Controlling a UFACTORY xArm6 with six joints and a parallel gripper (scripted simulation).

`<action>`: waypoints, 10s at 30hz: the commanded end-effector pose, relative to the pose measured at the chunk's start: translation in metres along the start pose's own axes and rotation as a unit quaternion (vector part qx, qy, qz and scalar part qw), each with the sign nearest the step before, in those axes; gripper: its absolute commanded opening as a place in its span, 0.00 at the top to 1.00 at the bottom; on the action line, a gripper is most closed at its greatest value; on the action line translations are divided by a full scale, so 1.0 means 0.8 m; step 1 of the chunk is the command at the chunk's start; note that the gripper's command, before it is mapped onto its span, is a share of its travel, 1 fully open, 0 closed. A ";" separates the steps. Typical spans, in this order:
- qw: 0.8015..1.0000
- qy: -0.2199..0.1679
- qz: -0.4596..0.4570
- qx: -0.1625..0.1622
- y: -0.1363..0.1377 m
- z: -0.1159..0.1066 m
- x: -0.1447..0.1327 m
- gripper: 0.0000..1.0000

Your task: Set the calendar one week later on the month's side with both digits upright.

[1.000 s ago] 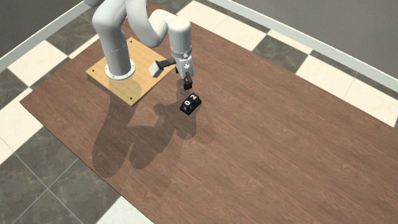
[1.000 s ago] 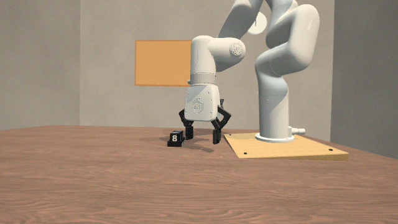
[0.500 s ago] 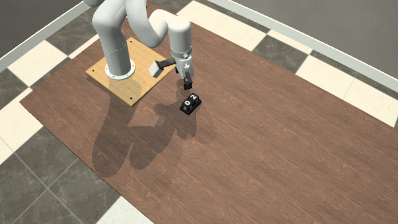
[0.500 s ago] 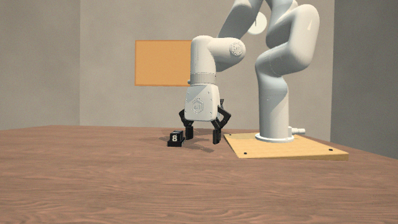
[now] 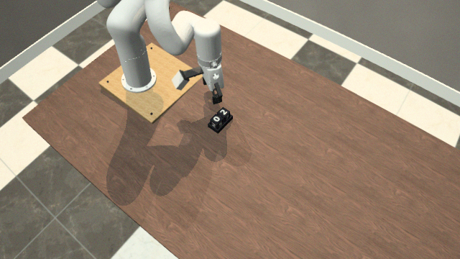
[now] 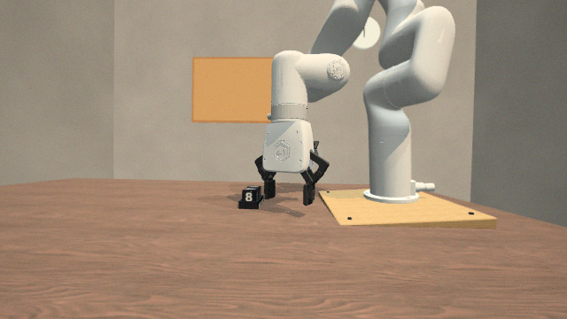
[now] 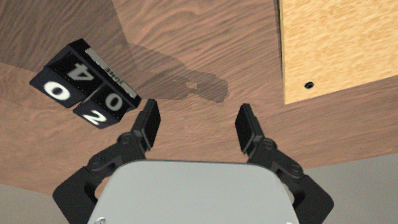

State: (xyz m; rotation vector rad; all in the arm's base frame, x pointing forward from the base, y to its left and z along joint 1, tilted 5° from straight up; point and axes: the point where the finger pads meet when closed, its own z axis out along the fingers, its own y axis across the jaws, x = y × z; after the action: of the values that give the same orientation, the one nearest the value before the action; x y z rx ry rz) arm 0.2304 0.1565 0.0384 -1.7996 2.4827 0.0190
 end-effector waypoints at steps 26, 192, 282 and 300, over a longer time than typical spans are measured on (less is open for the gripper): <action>0.999 -0.001 0.049 0.001 -0.003 -0.040 -0.002 0.00; 0.707 -0.001 0.707 0.000 -0.184 -0.005 -0.112 0.00; 0.500 -0.001 0.866 -0.001 -0.214 -0.041 -0.062 0.00; 0.383 -0.001 0.924 -0.001 -0.229 -0.041 -0.036 0.00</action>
State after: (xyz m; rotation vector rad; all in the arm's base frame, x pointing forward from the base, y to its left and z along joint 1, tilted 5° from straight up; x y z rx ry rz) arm 0.4089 0.1308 0.0779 1.6191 2.6737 0.1194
